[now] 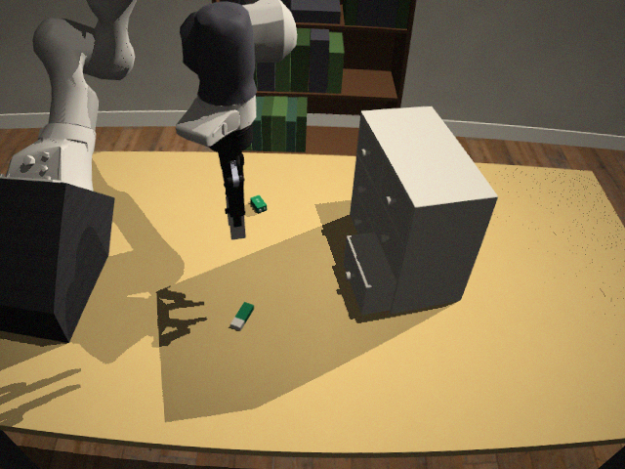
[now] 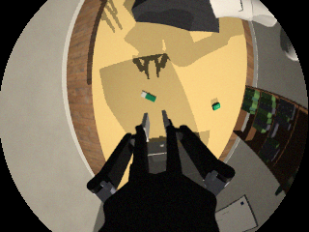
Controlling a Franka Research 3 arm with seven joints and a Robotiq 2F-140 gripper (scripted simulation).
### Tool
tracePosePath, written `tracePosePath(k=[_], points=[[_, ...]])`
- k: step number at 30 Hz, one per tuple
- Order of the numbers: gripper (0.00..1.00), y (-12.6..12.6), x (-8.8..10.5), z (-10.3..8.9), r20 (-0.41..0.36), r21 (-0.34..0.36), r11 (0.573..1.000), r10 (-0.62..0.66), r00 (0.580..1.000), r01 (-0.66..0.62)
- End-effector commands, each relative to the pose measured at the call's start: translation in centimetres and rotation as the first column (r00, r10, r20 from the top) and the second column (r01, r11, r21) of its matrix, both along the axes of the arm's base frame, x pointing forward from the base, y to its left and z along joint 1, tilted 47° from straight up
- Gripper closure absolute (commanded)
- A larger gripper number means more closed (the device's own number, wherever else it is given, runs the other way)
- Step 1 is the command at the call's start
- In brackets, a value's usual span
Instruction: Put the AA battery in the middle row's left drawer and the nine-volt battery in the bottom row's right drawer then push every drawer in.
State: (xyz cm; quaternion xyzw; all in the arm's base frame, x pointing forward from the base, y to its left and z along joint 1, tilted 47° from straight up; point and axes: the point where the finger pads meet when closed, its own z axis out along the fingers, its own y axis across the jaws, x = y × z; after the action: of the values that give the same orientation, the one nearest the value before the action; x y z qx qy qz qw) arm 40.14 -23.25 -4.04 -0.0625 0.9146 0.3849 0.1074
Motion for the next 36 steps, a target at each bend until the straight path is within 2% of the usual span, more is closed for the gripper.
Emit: tracePosePath(k=[1, 23, 26, 28, 30, 31, 34, 35, 36], points=[[0.80, 0.0, 0.0, 0.0, -0.012, 0.005, 1.000, -0.008, 1.000, 0.008], [0.80, 0.2, 0.1, 0.1, -0.012, 0.004, 1.000, -0.011, 1.000, 0.011], [0.80, 2.1, 1.5, 1.3, -0.062, 0.014, 0.998, -0.066, 0.996, 0.067], [0.80, 5.0, 3.3, 2.9, -0.139, 0.026, 0.989, -0.143, 0.980, 0.148], [0.80, 5.0, 3.3, 2.9, -0.139, 0.026, 0.989, -0.143, 0.980, 0.148], [0.80, 7.1, 4.4, 3.9, -0.192, 0.031, 0.979, -0.192, 0.963, 0.201], [0.80, 7.1, 4.4, 3.9, -0.192, 0.031, 0.979, -0.192, 0.963, 0.201], [0.80, 9.4, 5.3, 5.1, -0.253, 0.033, 0.965, -0.245, 0.936, 0.261], [0.80, 9.4, 5.3, 5.1, -0.253, 0.033, 0.965, -0.245, 0.936, 0.261]])
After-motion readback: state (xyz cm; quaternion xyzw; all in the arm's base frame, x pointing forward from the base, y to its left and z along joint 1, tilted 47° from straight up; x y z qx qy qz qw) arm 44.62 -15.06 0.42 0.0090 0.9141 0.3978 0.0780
